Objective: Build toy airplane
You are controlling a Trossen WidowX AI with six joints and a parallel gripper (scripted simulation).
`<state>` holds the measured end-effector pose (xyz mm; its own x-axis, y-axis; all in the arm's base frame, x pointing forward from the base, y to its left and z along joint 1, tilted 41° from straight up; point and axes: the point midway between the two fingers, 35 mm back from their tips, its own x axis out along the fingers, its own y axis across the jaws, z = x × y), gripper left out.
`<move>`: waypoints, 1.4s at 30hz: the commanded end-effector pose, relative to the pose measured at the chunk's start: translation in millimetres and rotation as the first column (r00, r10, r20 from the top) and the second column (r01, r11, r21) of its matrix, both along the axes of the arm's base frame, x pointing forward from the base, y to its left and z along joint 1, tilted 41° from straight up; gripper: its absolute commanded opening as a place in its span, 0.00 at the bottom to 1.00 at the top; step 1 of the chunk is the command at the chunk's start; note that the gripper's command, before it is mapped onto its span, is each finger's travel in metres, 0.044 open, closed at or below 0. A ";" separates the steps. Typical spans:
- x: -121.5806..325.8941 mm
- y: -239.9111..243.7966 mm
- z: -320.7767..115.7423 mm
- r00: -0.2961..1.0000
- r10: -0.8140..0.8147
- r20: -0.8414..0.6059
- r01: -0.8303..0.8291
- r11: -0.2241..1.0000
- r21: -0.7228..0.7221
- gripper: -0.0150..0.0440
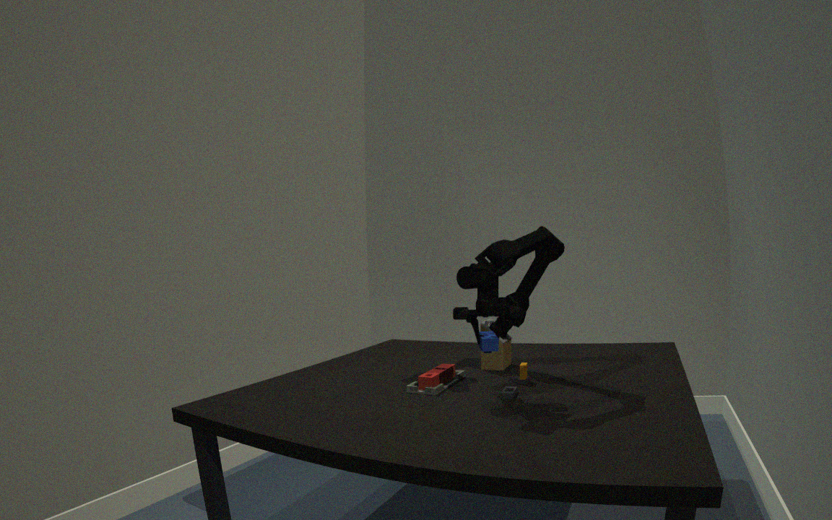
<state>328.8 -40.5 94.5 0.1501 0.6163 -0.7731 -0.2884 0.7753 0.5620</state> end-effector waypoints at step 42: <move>-63.5 -79.3 -110.6 0.718 0.581 0.383 -0.529 0.813 -0.243 0.25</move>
<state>274.0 -116.5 -5.0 0.1431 0.6055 -0.7829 -0.8409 0.4916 0.2265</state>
